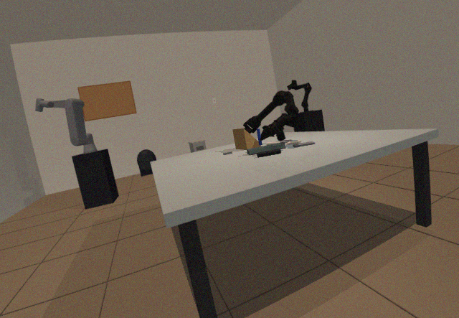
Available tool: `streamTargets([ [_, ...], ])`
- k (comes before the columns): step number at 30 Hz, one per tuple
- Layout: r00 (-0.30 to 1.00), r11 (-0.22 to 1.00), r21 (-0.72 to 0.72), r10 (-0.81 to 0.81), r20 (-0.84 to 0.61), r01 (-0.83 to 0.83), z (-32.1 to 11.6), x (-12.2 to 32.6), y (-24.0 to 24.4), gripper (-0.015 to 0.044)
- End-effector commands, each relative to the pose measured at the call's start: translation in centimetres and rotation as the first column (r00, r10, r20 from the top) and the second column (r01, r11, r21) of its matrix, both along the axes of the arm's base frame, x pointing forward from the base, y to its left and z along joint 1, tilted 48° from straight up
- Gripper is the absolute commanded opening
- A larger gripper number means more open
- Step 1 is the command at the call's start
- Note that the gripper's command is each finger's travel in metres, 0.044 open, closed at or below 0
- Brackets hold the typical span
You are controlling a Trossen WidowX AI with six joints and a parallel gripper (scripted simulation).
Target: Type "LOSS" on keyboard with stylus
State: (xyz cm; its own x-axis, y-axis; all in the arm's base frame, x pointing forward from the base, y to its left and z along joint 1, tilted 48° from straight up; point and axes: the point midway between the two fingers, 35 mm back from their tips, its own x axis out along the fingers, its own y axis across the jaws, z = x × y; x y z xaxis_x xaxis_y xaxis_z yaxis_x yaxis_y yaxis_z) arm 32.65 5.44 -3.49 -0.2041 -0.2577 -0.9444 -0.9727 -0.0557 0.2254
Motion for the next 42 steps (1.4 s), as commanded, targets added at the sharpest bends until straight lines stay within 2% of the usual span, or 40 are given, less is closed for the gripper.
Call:
streamTargets([
  [1, 1.0, 1.0, 0.003, -0.007, -0.001, 0.007, -0.2, -0.1, 0.2, 0.0081],
  [16, 1.0, 1.0, 0.003, -0.007, -0.001, 0.007, -0.1, -0.1, 0.1, 0.0081],
  [25, 1.0, 1.0, 0.001, -0.007, 0.0, 0.007, 2.3, 0.6, -2.5, 0.0081],
  [39, 1.0, 1.0, 0.006, -0.012, -0.003, 0.012, 2.1, 0.4, -2.3, 0.0084],
  [42, 1.0, 1.0, 0.006, -0.012, -0.003, 0.012, 2.1, 0.4, -2.3, 0.0064],
])
